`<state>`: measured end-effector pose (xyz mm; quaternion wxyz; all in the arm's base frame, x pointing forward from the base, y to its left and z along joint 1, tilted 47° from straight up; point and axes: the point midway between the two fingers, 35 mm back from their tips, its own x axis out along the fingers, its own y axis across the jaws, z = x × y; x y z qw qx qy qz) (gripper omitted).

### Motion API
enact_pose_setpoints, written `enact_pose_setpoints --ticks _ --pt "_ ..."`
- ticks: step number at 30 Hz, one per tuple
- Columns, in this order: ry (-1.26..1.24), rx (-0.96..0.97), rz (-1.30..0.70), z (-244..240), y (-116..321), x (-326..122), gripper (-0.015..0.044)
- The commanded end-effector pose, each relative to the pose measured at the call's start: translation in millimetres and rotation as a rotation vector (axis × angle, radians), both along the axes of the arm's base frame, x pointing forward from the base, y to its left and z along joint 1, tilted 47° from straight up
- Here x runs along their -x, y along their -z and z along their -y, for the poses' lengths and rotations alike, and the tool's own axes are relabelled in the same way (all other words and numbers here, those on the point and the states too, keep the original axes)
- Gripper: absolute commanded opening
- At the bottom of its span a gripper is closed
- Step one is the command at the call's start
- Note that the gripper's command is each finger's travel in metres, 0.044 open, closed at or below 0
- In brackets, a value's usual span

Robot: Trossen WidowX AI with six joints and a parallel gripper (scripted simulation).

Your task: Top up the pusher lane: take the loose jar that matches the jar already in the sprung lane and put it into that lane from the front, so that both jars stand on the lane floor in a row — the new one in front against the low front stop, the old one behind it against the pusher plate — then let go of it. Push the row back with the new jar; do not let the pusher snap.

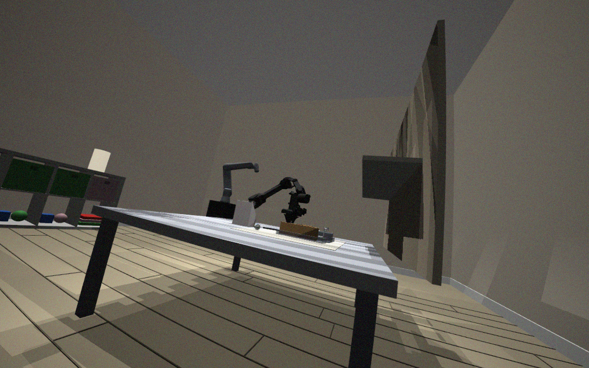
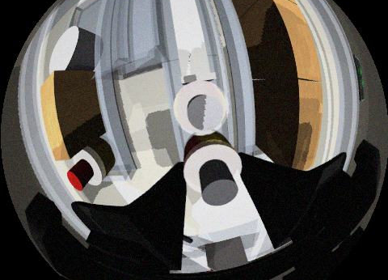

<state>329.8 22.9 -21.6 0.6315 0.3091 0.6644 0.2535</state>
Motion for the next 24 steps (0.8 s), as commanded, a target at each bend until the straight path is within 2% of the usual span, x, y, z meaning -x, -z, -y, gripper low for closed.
enact_pose_setpoints --ticks 1,24 --pt "0.005 -0.001 0.026 1.4 -2.1 -7.4 0.0000" --pt "0.005 -0.001 0.026 0.9 -1.5 -9.8 0.0000"
